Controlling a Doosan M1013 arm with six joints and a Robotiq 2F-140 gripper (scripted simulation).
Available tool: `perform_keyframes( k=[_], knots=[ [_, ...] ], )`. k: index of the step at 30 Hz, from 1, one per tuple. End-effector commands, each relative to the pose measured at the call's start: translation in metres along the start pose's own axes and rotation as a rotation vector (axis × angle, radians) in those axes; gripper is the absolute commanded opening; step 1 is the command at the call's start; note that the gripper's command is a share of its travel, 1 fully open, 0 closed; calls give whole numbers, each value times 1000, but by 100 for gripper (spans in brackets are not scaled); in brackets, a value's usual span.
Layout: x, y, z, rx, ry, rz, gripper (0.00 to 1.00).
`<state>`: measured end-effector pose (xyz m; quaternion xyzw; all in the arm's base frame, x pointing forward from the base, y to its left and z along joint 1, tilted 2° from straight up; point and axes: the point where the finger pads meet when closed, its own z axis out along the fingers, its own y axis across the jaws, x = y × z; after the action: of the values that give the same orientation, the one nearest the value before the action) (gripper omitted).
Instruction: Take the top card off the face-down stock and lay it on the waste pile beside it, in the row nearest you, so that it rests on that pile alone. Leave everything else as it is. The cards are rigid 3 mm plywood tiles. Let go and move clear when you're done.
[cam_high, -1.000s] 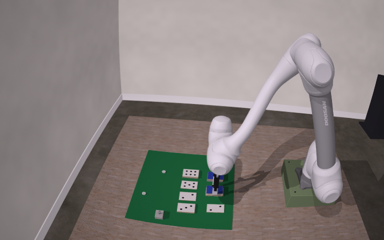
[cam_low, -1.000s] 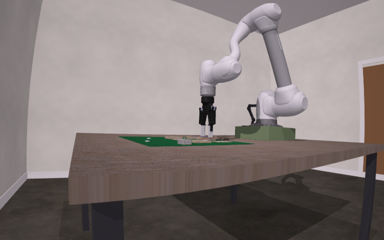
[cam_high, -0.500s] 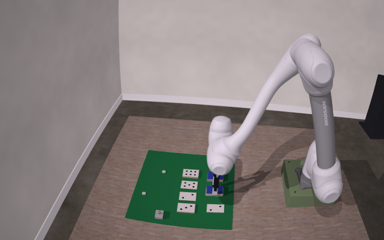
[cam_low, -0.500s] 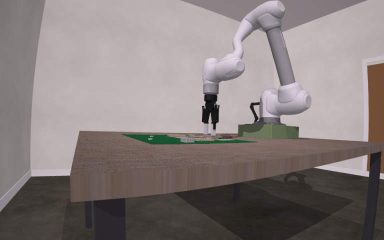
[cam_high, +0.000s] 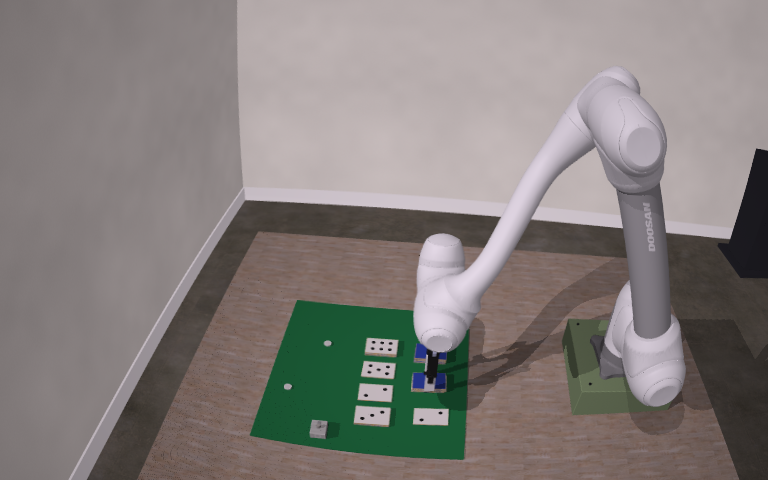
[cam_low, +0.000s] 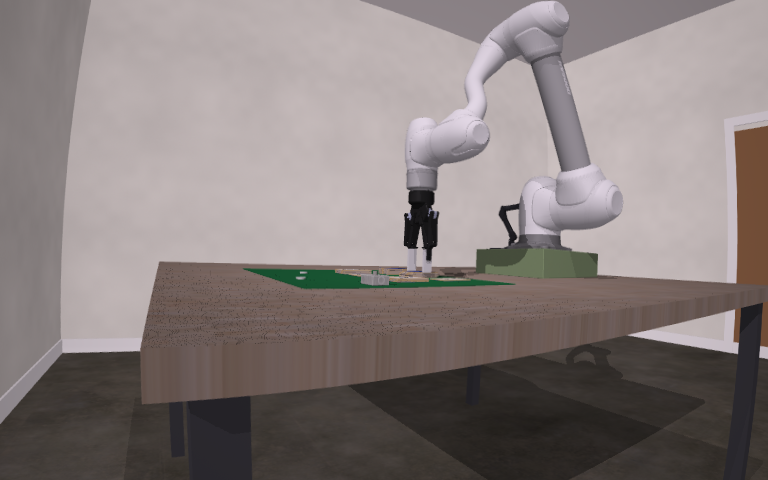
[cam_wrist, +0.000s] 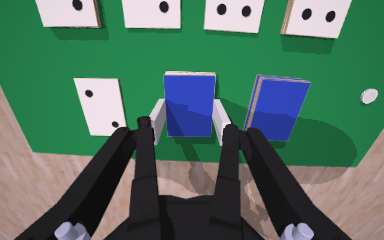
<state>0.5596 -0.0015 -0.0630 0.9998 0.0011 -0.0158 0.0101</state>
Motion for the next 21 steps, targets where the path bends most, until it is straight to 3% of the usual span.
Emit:
perform_keyframes(
  k=[1, 10, 11, 21],
  knots=[
    [-2, -1, 4, 2, -2, 3, 43],
    [-2, -1, 4, 2, -2, 3, 43],
    [-2, -1, 4, 2, -2, 3, 50],
    [-2, -1, 4, 2, -2, 3, 50]
  ],
)
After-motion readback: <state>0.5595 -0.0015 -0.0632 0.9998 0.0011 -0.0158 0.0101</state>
